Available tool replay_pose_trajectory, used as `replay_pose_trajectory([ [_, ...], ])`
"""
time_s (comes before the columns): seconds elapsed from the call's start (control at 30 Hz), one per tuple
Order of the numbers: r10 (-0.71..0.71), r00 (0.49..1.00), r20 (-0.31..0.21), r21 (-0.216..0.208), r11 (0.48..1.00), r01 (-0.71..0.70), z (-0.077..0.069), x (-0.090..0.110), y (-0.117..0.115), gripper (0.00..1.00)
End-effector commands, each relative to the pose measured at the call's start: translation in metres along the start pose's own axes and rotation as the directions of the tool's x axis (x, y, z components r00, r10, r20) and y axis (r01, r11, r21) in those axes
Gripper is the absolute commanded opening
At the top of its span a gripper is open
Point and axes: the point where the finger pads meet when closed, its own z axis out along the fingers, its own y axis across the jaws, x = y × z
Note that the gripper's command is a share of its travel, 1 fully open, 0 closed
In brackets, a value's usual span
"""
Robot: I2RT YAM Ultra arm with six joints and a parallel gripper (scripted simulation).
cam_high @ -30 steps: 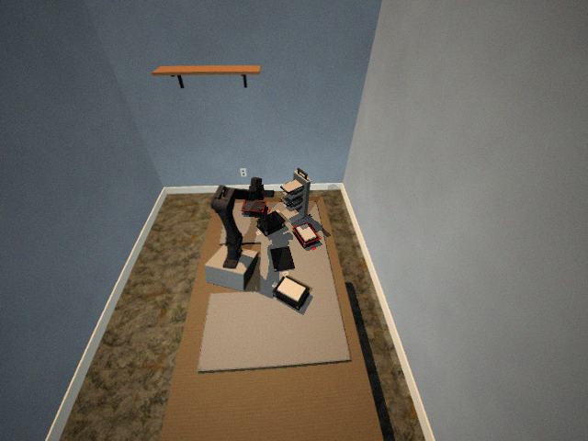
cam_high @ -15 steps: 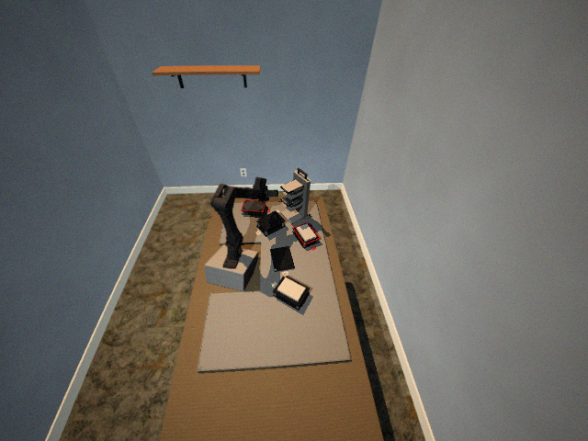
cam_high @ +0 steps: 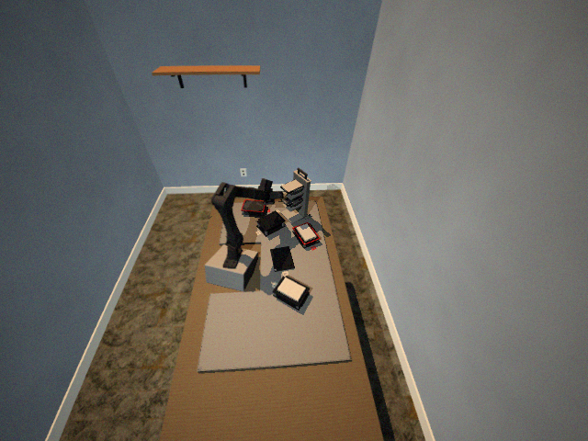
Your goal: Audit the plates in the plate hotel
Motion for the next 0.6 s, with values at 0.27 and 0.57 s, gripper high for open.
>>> replay_pose_trajectory([
  [0.27, -0.079, 0.996, 0.043, 0.110, 0.991, 0.074, -0.004, -0.033, -0.016, 0.00],
  [0.57, -0.115, 0.992, 0.057, 0.188, 0.977, 0.103, -0.009, -0.051, -0.031, 0.00],
])
